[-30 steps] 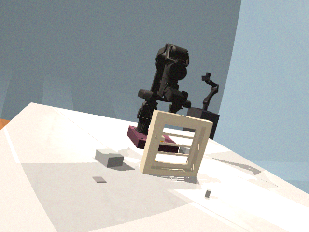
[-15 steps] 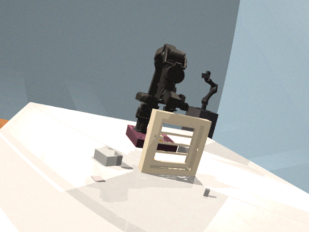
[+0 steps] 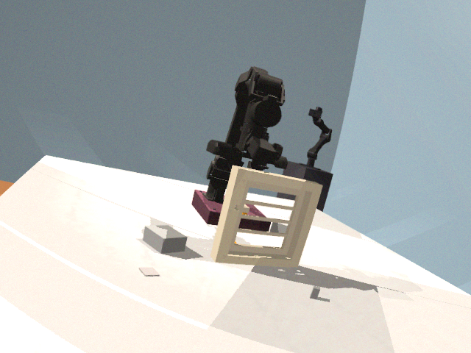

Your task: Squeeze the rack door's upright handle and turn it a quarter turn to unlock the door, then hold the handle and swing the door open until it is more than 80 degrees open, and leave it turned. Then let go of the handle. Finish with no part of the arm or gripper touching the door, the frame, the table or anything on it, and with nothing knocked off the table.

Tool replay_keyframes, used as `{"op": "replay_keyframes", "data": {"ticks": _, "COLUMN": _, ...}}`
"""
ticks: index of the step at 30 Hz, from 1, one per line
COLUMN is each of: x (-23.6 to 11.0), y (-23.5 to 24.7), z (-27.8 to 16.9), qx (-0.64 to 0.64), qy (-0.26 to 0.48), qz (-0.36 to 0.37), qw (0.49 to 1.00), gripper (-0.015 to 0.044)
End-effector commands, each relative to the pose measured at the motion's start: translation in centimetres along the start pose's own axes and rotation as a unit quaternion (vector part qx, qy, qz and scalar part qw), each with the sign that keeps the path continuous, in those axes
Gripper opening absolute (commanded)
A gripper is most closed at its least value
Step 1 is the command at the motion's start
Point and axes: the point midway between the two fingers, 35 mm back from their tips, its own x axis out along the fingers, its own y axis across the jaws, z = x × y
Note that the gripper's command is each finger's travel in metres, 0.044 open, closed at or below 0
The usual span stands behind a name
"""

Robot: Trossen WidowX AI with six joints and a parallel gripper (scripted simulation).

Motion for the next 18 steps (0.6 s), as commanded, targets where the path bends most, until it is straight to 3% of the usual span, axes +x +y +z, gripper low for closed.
{"op": "replay_keyframes", "data": {"ticks": 1, "x": 0.02, "y": 0.0, "z": -0.01, "qx": 0.007, "qy": 0.0, "qz": 0.0, "qw": 1.0, "gripper": 0.0011}}
{"op": "replay_keyframes", "data": {"ticks": 9, "x": 0.02, "y": 0.0, "z": -0.01, "qx": 0.186, "qy": 0.0, "qz": 0.0, "qw": 0.983, "gripper": 0.0011}}
{"op": "replay_keyframes", "data": {"ticks": 18, "x": 0.02, "y": 0.0, "z": -0.01, "qx": 0.397, "qy": 0.0, "qz": 0.0, "qw": 0.918, "gripper": 0.0011}}
